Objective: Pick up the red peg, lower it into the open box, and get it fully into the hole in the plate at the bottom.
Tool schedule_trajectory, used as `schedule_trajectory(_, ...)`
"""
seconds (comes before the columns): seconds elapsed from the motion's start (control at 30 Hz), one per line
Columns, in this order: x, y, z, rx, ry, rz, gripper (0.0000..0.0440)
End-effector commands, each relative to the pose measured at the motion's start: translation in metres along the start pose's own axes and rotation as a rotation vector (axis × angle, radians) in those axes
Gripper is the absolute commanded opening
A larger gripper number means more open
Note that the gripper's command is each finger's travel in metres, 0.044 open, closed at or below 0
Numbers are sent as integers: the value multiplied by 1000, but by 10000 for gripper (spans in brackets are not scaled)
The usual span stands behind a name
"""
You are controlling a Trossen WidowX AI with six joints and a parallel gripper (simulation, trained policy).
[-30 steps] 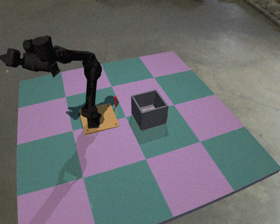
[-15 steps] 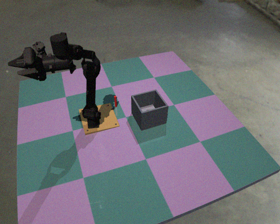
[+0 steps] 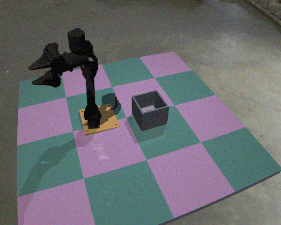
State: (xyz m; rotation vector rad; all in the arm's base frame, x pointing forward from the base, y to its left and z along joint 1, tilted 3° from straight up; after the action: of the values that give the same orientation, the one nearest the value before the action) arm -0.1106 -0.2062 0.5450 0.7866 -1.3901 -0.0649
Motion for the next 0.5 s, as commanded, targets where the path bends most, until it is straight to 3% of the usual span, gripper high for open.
schedule_trajectory(0.0,5,-9,-10,78,42,33,440)
schedule_trajectory(0.47,17,-48,-62,443,182,158,440)
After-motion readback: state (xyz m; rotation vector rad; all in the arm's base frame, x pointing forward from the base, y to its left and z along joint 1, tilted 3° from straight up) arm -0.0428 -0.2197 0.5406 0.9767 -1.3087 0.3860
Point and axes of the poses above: the point midway between the two fingers, 35 mm back from their tips, its own z axis out along the fingers, its own x axis across the jaws, y = z × x, the point moved 5 cm from there along -z, back along the fingers, and after that the axes turned 8 degrees about -z, right-handed, at the moved point
